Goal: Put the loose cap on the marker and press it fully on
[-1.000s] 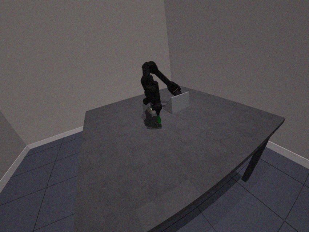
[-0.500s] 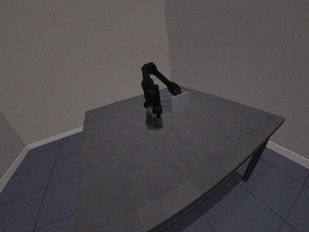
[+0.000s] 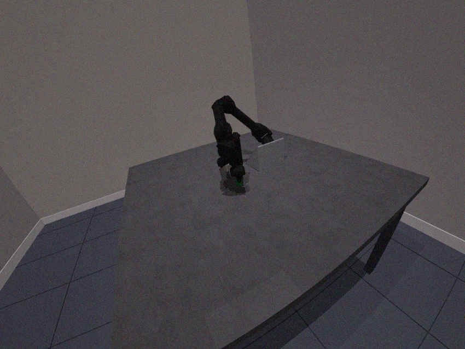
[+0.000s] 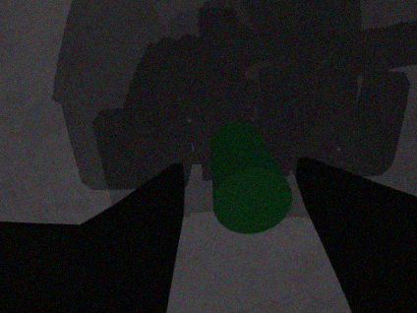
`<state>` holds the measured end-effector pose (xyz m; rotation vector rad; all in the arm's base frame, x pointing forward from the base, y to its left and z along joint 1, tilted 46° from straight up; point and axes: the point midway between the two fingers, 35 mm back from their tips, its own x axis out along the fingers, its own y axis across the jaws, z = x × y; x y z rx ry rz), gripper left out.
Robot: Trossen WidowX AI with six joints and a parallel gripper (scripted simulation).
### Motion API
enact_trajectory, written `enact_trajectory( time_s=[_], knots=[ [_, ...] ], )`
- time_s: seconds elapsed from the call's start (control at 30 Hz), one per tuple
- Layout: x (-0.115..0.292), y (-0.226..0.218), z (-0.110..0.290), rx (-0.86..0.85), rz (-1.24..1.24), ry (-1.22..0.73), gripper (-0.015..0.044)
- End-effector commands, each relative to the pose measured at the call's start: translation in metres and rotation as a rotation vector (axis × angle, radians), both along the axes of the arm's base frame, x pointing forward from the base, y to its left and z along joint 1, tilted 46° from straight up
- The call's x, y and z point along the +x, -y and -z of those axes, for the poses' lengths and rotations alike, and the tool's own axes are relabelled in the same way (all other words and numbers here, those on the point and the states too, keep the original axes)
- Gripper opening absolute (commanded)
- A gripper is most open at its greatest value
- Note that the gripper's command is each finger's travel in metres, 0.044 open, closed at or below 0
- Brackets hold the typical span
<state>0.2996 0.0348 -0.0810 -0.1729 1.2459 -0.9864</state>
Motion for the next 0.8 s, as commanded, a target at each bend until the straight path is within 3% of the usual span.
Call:
enact_trajectory(
  time_s=[0.0, 0.2, 0.33, 0.63, 0.73, 0.77],
  knots=[
    [-0.0008, 0.0051, 0.0042, -0.006, -0.006, -0.005, 0.0238],
    [-0.0015, 0.0101, 0.0089, -0.007, -0.006, -0.005, 0.0238],
    [-0.0014, 0.0099, 0.0092, -0.007, -0.006, -0.005, 0.0133],
    [-0.0012, 0.0097, 0.0093, -0.007, -0.006, -0.005, 0.0073],
    [-0.0007, 0.0061, 0.0061, -0.006, -0.006, -0.005, 0.0000],
    [-0.0005, 0.0036, 0.0040, -0.006, -0.007, -0.005, 0.0000]
  ],
)
